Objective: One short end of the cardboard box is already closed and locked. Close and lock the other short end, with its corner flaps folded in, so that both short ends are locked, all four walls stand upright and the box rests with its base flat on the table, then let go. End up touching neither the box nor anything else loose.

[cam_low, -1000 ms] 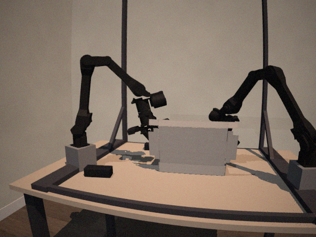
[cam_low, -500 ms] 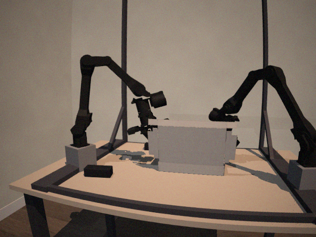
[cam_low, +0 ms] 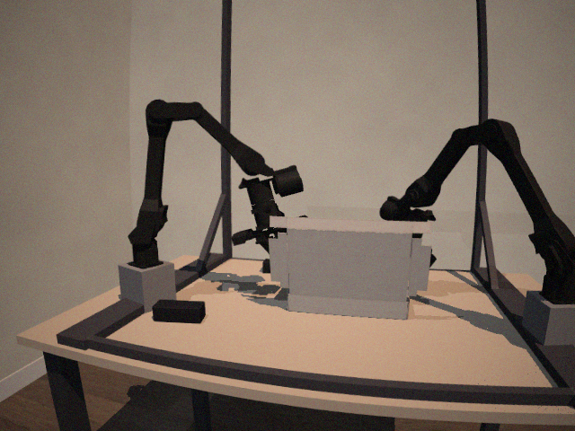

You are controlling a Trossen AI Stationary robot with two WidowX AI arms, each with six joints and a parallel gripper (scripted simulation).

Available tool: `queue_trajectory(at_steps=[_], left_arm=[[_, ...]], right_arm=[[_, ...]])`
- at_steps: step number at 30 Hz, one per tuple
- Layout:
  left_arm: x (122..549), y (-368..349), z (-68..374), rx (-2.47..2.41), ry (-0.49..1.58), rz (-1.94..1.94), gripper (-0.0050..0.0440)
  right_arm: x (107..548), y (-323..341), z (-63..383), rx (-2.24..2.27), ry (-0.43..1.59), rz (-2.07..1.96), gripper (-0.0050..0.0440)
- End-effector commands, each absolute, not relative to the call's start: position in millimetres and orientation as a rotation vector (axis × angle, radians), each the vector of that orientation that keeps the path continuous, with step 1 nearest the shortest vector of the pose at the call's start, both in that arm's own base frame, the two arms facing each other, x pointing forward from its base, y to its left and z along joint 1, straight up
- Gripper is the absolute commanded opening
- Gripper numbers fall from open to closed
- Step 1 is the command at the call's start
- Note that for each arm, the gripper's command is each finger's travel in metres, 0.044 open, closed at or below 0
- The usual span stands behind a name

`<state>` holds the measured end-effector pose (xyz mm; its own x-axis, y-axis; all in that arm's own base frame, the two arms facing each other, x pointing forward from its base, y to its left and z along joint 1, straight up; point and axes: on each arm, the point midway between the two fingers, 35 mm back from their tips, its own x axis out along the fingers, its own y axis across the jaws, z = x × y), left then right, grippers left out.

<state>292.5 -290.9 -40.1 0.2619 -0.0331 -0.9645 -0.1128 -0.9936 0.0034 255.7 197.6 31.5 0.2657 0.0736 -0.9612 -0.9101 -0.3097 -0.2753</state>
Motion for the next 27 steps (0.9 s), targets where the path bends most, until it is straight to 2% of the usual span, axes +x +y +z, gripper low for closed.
queue_trajectory(at_steps=[1,5,27], left_arm=[[296,-295,-31,-2.471,0.164,1.850,0.0003],[296,-295,-31,-2.471,0.164,1.850,0.0003],[296,-295,-31,-2.471,0.164,1.850,0.0003]], right_arm=[[258,201,36,-1.532,0.785,1.227,0.0000],[255,206,20,-1.532,0.785,1.228,0.0000],[255,206,20,-1.532,0.786,1.227,0.0000]])
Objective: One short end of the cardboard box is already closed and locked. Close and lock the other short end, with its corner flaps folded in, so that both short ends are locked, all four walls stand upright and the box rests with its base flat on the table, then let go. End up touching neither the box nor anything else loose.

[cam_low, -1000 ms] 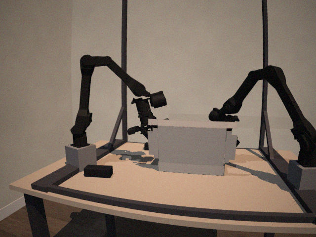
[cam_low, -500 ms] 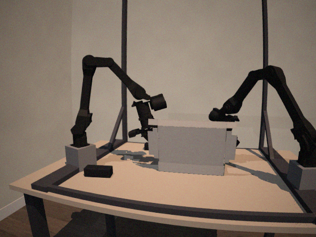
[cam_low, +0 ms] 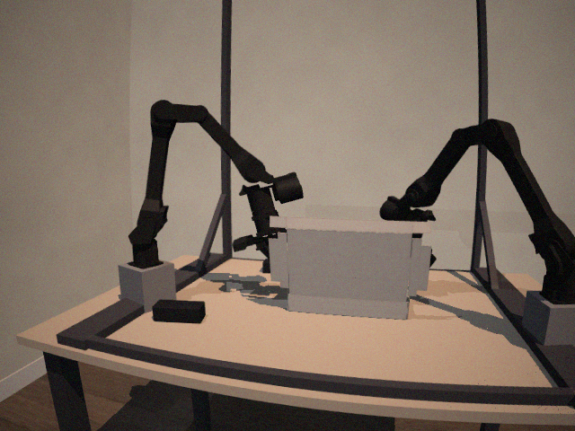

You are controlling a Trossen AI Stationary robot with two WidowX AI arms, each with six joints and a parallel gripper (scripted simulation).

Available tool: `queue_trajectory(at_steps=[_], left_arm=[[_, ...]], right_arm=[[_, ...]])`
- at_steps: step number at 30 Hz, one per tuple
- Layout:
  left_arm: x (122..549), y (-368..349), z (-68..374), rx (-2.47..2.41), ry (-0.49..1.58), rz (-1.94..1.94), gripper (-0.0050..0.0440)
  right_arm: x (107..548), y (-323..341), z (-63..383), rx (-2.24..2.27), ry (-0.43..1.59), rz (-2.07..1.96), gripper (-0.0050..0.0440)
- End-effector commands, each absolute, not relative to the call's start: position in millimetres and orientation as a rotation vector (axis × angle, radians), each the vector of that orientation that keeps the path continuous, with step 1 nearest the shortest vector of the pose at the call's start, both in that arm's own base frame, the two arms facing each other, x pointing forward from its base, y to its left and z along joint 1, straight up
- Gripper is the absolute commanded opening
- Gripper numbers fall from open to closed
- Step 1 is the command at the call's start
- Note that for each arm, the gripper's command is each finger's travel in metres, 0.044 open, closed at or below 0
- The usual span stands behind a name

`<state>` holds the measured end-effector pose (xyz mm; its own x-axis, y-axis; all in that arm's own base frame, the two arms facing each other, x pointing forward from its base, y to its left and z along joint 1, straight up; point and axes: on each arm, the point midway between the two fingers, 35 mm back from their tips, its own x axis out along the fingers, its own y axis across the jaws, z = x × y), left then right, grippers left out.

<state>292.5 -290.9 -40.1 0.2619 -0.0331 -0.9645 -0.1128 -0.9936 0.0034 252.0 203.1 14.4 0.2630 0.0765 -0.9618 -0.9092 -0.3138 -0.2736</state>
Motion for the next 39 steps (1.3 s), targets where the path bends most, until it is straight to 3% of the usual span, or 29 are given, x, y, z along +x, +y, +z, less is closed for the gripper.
queue_trajectory(at_steps=[1,39], left_arm=[[296,-295,-31,-2.471,0.164,1.850,0.0003],[296,-295,-31,-2.471,0.164,1.850,0.0003]], right_arm=[[255,206,20,-1.532,0.786,1.227,0.0000],[287,217,21,-1.532,0.784,1.225,0.0000]])
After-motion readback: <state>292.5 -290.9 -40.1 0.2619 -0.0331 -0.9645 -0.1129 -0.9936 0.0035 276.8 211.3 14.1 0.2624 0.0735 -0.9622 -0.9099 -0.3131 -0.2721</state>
